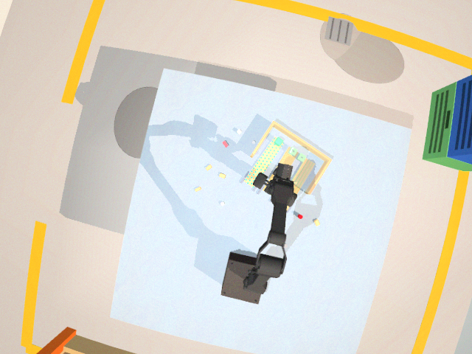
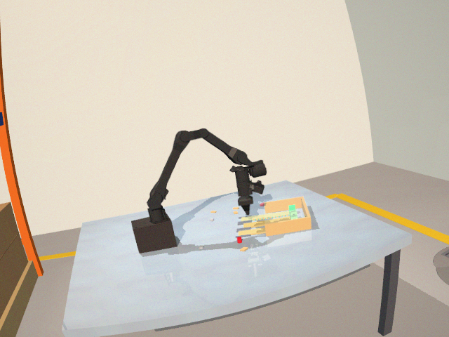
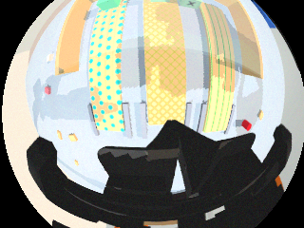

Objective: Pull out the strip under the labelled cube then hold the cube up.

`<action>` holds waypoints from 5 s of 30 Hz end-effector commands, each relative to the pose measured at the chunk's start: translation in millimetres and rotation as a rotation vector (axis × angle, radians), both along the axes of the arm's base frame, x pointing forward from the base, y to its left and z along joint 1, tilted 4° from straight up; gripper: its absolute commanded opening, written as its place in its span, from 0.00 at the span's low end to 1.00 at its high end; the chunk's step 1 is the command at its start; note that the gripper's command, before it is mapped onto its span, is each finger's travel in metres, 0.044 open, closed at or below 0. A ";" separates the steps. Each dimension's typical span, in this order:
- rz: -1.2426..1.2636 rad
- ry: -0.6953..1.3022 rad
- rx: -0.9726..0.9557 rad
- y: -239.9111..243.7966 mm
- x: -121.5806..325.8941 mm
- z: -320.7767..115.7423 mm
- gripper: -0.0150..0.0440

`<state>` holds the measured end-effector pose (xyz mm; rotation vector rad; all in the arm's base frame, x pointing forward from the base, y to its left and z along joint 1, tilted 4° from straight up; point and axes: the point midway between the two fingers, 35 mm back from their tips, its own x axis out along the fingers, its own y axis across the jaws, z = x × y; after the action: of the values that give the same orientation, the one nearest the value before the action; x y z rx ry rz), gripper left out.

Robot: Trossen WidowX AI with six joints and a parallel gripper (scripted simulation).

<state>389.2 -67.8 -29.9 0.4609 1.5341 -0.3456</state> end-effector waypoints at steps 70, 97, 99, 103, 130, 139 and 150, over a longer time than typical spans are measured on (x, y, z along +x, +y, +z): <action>-0.003 0.006 -0.003 3.2 1.3 -49.9 0.25; -0.003 0.007 -0.002 10.3 -8.8 -51.6 0.25; -0.003 0.007 -0.002 11.9 -11.4 -51.6 0.25; -0.003 0.008 -0.002 15.3 -17.0 -51.8 0.25; -0.003 0.011 0.000 37.1 -52.4 -52.7 0.25; -0.003 0.012 0.001 44.1 -63.8 -52.6 0.25; -0.003 0.013 0.001 52.3 -77.3 -52.4 0.25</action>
<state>324.2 -21.3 -78.3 0.4620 1.5206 -0.3525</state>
